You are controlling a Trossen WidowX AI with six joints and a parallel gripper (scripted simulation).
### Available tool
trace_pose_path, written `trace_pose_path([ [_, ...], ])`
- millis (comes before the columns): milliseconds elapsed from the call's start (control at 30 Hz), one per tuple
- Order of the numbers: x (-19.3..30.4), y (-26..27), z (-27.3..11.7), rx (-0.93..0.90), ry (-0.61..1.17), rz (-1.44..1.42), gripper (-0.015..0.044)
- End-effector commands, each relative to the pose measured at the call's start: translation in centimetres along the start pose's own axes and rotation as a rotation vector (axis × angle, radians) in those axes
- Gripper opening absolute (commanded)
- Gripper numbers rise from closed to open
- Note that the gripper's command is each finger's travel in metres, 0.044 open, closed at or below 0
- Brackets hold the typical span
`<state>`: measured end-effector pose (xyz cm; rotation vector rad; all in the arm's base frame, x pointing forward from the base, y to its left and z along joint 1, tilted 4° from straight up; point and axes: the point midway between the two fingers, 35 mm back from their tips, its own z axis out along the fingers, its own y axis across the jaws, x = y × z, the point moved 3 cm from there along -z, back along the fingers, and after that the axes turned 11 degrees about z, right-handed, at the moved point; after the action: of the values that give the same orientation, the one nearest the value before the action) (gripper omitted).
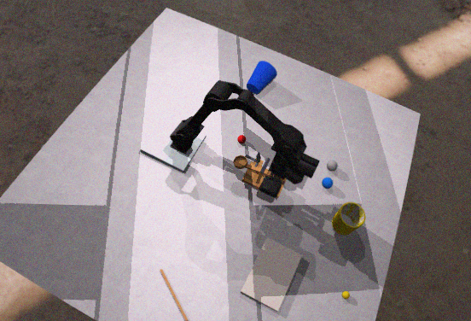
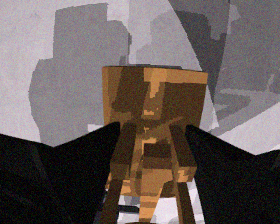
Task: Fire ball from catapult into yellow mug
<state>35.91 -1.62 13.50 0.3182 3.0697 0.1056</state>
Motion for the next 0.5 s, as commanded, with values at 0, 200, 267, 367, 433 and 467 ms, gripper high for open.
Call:
trace_pose_path([
  [0, 0.0, 0.0, 0.5, 0.0, -0.001, -0.001, 0.0],
  [200, 0.0, 0.0, 1.5, 0.0, 0.0, -0.001, 0.0],
  [267, 0.0, 0.0, 1.9, 0.0, 0.0, -0.001, 0.0],
  [367, 0.0, 0.0, 2.3, 0.0, 0.0, 0.0, 0.0],
  [433, 0.1, 0.0, 2.7, 0.0, 0.0, 0.0, 0.0],
  [467, 0.1, 0.0, 2.8, 0.0, 0.0, 0.0, 0.0],
])
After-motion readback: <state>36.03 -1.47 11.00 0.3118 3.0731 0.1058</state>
